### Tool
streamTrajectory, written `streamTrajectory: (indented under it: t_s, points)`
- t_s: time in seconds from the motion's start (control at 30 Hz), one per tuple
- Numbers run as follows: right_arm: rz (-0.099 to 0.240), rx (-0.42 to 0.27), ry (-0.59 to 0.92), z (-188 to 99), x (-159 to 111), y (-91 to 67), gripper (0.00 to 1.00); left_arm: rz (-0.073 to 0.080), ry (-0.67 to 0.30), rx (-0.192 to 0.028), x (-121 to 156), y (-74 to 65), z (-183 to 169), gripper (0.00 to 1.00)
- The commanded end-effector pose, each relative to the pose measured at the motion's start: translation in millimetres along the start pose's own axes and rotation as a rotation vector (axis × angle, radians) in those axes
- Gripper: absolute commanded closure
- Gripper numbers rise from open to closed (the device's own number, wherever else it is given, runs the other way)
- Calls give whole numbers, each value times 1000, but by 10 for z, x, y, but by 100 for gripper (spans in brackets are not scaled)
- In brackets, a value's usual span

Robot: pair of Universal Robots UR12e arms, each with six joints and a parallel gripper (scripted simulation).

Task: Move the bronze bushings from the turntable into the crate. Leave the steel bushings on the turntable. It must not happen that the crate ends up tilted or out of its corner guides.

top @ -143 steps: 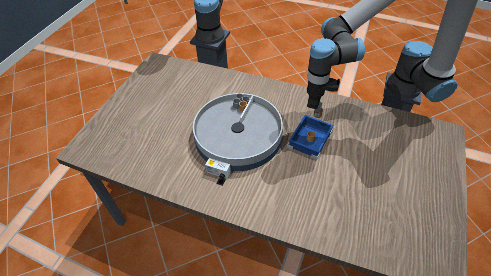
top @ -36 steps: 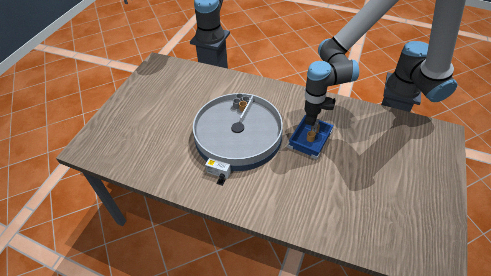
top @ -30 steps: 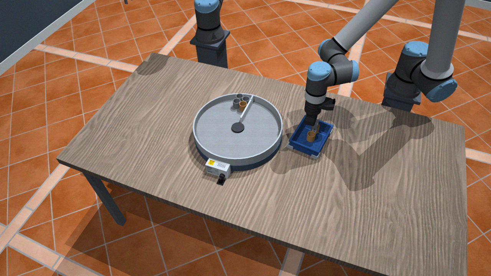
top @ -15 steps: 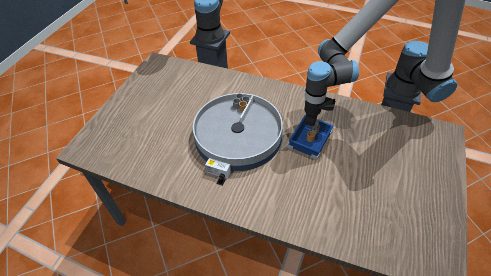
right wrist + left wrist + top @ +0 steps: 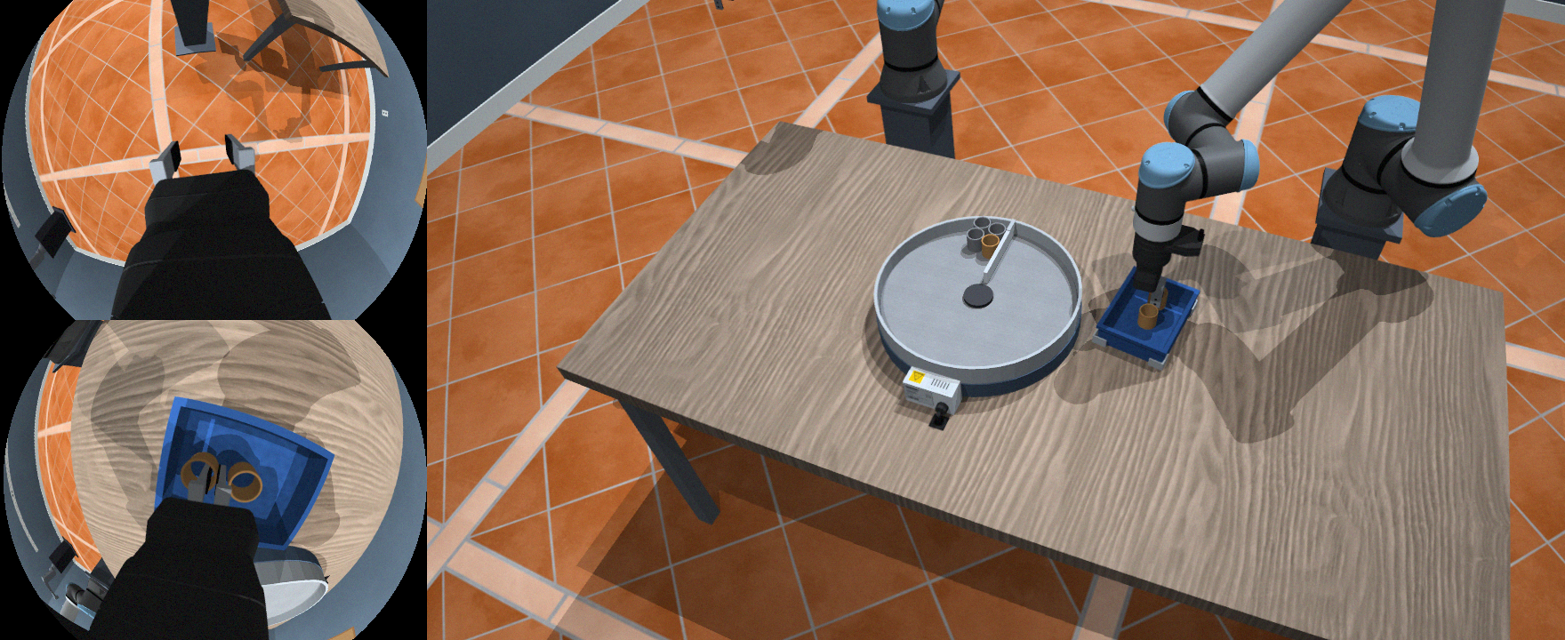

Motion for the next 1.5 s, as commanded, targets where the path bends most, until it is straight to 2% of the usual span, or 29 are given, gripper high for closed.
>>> streamTrajectory:
  t_s: [0.0, 1.47]
  points:
    - [0, -2, 0, -6, 2, -9, 0, -1, 0, -1, 5, -9, -6, 100]
    - [0, -2, 0, -6, 2, -9, 0, -1, 0, -1, 5, 51, -6, 100]
Point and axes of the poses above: on each arm, the point where the finger pads meet when closed, its own y axis out along the fingers, its own x axis across the jaws, z = x × y, the point moved 3 cm from there along -y, back along the fingers, and after that the axes turned 3 degrees about y, right-handed, at the moved point
